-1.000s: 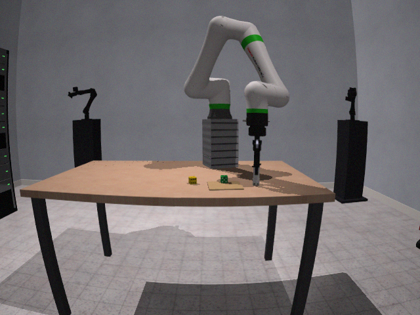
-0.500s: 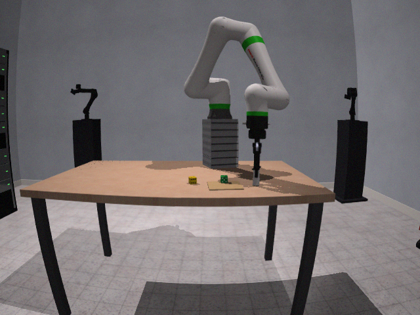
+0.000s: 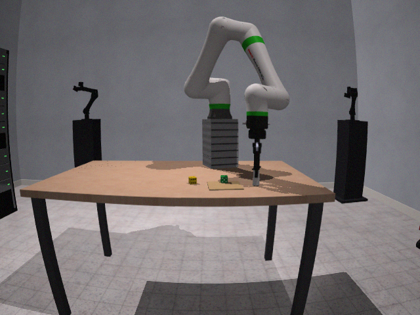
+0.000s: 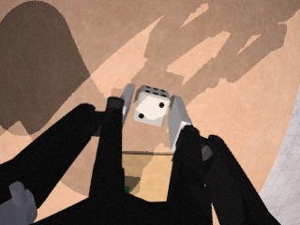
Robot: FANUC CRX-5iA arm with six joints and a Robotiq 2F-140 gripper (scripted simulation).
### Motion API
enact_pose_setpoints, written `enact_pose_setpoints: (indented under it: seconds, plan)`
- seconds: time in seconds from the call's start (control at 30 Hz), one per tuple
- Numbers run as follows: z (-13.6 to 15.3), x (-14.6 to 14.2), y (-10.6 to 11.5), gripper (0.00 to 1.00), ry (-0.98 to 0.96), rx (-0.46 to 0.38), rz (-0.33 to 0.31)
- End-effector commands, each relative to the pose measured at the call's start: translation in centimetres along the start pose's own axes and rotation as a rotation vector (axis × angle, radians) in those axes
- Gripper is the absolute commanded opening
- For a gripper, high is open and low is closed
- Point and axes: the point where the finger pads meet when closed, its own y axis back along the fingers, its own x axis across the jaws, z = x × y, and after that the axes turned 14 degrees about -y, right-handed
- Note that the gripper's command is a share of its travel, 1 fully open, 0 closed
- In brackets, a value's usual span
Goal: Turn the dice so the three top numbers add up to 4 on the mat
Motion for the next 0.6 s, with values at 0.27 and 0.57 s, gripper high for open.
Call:
enact_pose_setpoints:
  seconds: [0.27, 0.57]
  plan:
    - [-0.01, 0.02, 0.01, 0.28, 0.0, 0.0, 0.0]
    - [-0.01, 0.02, 0.01, 0.16, 0.0, 0.0, 0.0]
